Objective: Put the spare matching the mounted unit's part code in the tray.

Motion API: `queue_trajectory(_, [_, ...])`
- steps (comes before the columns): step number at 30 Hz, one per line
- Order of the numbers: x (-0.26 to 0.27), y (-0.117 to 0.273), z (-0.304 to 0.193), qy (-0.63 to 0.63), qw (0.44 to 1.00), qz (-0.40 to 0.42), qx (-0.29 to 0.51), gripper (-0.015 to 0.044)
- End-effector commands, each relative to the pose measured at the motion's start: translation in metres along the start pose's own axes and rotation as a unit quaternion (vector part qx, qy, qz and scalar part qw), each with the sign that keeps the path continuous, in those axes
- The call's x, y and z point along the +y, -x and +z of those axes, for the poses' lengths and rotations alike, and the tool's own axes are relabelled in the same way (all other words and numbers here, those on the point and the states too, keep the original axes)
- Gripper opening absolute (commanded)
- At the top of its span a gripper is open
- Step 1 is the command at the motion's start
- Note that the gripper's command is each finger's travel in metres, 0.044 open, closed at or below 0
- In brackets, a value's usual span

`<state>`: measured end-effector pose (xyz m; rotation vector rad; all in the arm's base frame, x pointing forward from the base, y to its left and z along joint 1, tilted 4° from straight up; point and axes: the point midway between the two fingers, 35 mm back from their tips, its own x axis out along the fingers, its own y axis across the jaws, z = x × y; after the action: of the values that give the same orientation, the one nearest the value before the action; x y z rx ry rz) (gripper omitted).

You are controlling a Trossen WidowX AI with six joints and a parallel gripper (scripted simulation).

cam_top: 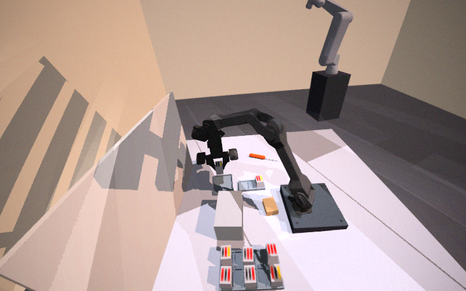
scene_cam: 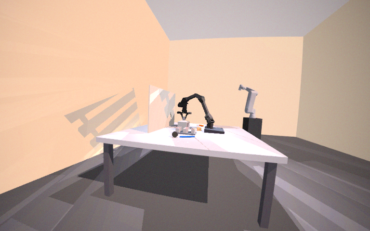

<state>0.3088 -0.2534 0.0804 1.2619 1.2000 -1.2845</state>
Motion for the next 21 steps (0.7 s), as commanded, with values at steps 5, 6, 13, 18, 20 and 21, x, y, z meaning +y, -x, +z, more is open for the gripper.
queue_trajectory(5, [0.0,-0.008,-0.001,-0.002,1.0,-0.002,0.003,0.0])
queue_trajectory(6, [0.0,-0.009,-0.001,-0.002,1.0,-0.002,0.003,0.0])
queue_trajectory(13, [-0.001,-0.014,-0.001,-0.002,1.0,-0.002,0.003,0.0])
queue_trajectory(18, [-0.001,-0.018,-0.001,-0.002,1.0,-0.002,0.003,0.0])
queue_trajectory(20, [-0.001,-0.019,-0.001,-0.002,1.0,-0.002,0.003,0.0])
queue_trajectory(21, [-0.001,-0.02,-0.001,-0.002,1.0,-0.002,0.003,0.0])
